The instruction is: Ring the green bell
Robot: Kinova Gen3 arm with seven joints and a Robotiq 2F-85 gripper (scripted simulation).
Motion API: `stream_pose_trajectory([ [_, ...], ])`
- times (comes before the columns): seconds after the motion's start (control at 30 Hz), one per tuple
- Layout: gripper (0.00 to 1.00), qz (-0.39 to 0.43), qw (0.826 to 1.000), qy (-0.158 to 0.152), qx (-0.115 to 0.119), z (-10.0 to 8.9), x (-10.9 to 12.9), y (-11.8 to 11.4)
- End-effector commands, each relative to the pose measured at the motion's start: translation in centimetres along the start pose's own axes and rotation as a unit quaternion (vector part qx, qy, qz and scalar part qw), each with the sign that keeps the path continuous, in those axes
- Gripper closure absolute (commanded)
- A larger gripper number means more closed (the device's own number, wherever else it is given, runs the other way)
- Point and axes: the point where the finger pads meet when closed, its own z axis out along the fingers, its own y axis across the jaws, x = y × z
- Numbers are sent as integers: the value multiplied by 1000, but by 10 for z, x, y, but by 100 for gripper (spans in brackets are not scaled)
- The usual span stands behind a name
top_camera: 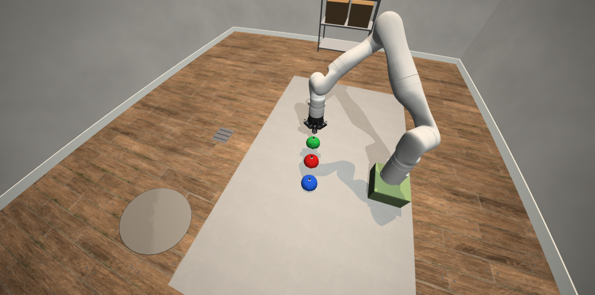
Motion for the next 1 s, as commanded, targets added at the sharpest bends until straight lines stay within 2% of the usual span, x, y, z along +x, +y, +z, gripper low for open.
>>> stream_pose_trajectory([
  [0.0, 100, 2, 1000, 4, 3, -8, 3, -1],
  [0.3, 100, 2, 1000, 4, 3, -18, 3, -1],
  [0.97, 100, 2, 1000, 4, 3, -18, 3, -1],
])
